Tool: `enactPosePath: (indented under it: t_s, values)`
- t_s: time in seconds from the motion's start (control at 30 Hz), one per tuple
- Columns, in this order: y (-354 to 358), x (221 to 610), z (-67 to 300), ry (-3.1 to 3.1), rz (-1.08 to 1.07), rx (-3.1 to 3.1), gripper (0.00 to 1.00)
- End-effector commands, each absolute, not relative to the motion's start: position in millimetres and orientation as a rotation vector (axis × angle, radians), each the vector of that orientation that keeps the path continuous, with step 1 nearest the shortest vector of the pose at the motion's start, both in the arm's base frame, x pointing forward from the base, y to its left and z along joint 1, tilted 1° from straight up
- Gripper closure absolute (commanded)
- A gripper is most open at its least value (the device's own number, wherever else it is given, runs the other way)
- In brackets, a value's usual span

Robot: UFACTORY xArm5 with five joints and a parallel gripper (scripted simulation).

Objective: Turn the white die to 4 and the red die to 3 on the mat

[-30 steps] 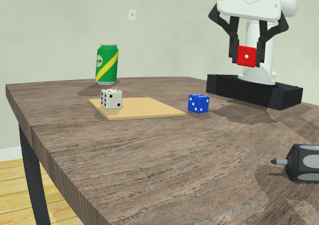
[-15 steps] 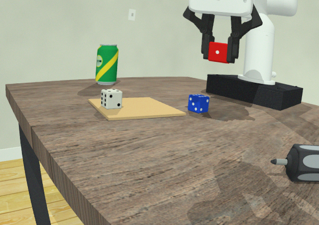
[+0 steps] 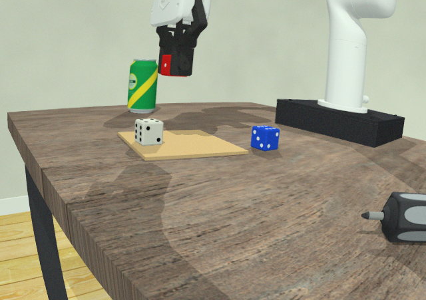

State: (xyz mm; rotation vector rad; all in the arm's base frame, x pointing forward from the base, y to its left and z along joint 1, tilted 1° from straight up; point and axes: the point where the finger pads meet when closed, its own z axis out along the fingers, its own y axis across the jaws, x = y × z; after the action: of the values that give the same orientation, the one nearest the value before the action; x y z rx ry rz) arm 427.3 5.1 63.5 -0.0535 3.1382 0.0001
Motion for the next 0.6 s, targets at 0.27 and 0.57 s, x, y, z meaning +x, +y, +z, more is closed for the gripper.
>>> enactPosePath:
  t_s: [0.27,0.57]
  values:
    - [-116.7,442.4,55.1,3.113,-0.001,0.4,0.73]
    - [-116.7,442.5,54.4,3.058,-0.012,0.394,0.73]
